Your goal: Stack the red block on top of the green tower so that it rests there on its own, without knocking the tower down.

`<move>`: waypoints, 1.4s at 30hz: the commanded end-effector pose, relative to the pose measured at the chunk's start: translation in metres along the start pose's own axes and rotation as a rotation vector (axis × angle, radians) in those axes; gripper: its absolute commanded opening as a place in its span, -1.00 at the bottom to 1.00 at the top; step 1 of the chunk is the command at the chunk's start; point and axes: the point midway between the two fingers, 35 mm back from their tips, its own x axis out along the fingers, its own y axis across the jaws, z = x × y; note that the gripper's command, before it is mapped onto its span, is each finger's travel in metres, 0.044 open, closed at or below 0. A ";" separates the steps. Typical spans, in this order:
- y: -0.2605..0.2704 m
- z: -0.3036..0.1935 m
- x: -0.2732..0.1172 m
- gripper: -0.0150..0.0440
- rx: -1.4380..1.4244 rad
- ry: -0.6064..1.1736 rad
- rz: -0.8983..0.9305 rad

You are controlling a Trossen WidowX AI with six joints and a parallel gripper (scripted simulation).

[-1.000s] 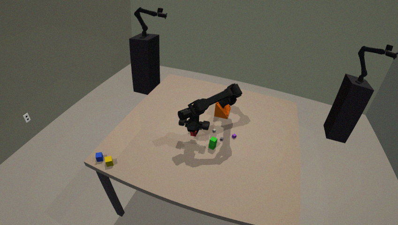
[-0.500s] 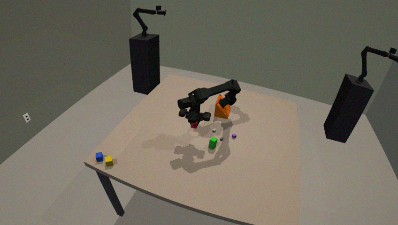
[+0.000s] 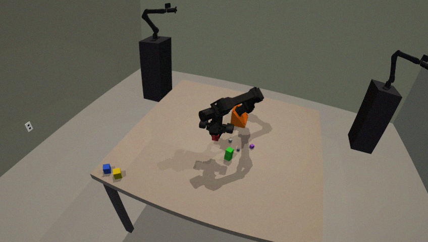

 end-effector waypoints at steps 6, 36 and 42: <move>0.080 0.020 -0.002 -0.49 -0.008 -0.007 0.008; 0.091 0.019 0.045 -0.49 -0.009 -0.007 0.012; 0.091 0.019 0.045 -0.49 -0.009 -0.007 0.012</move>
